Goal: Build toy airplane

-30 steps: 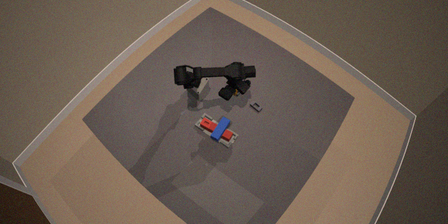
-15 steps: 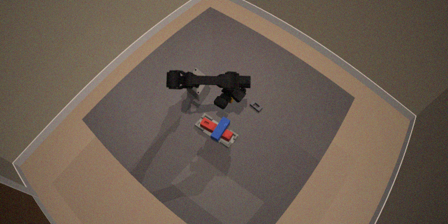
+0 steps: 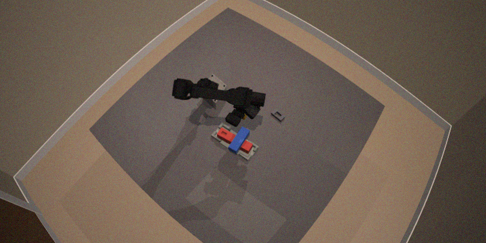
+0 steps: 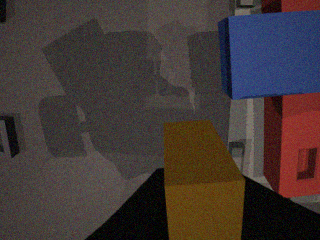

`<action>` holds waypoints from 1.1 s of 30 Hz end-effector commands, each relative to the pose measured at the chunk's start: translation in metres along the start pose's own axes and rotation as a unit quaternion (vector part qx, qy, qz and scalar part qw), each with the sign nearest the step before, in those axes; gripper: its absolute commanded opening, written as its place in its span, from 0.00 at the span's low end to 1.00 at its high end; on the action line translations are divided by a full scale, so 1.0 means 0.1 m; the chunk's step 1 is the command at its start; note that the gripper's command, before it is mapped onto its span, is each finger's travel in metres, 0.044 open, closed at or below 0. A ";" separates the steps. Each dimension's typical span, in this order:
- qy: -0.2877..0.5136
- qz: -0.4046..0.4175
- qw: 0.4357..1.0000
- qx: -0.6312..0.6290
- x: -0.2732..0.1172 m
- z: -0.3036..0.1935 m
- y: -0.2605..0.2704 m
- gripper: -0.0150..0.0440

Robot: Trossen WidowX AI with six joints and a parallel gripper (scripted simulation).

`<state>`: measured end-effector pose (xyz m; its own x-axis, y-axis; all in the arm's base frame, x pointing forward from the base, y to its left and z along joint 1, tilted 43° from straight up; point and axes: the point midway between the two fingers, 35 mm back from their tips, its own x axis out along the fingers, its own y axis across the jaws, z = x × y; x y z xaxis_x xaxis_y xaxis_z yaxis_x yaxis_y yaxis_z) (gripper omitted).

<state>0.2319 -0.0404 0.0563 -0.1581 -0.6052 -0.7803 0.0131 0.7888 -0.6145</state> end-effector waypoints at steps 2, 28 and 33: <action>-0.006 -0.003 1.000 -0.003 0.02 -0.04 -0.17 0.25; 0.007 -0.031 0.999 -0.021 0.19 -0.41 -0.88 0.25; 0.009 -0.034 0.999 -0.022 0.21 -0.45 -0.93 0.30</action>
<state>0.1856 -0.1190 0.0994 -0.1828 -0.6502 -0.7374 -0.0400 0.7543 -0.6553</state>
